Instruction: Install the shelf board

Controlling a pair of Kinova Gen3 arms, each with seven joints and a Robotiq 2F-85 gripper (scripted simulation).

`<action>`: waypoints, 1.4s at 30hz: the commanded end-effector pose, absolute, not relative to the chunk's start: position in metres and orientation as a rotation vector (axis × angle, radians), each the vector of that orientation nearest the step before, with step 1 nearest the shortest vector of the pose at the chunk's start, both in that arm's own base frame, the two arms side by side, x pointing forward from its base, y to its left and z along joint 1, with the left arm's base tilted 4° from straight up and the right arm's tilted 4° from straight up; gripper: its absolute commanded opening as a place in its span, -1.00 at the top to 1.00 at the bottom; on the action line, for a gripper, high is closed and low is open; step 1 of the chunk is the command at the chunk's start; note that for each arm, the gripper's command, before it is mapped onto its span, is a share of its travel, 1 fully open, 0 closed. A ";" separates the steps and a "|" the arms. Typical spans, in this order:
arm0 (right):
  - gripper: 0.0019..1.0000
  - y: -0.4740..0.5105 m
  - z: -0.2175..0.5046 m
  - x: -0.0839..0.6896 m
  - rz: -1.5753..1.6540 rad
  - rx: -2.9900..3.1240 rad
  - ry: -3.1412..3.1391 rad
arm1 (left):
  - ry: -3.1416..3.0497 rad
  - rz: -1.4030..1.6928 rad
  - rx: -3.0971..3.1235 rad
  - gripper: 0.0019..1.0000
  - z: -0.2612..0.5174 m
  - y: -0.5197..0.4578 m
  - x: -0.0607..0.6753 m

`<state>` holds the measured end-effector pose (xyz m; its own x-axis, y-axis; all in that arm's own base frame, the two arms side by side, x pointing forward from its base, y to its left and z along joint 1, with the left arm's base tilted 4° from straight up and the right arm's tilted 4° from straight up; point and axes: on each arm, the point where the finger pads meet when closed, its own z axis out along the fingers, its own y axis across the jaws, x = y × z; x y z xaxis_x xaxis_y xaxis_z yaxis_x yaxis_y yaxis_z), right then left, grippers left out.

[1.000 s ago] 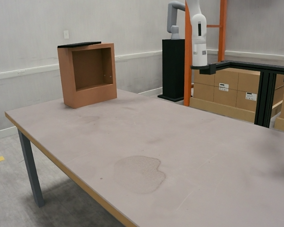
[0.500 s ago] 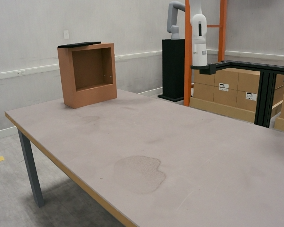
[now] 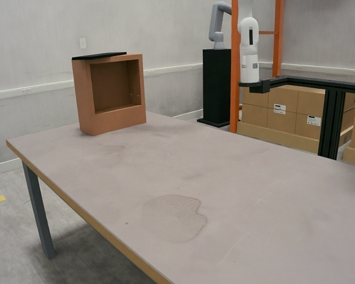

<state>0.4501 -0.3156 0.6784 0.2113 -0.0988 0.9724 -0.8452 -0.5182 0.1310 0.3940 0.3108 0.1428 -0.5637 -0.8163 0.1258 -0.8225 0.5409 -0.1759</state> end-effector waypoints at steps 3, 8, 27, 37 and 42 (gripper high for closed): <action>-1.00 -0.288 0.696 0.446 1.339 1.727 -0.826 | -2.716 0.310 1.520 -1.00 0.150 0.335 0.370; -1.00 -0.270 0.704 0.445 1.318 1.691 -0.789 | -2.704 0.293 1.561 -1.00 0.155 0.348 0.355; -1.00 -0.173 0.686 0.480 1.101 1.511 -0.552 | -2.599 0.177 1.809 -1.00 0.180 0.416 0.247; -1.00 -0.149 0.645 0.509 0.966 1.462 -0.450 | -2.524 0.110 1.936 -1.00 0.194 0.440 0.183; -1.00 -0.145 0.630 0.517 0.923 1.451 -0.422 | -2.498 0.088 1.974 -1.00 0.198 0.445 0.162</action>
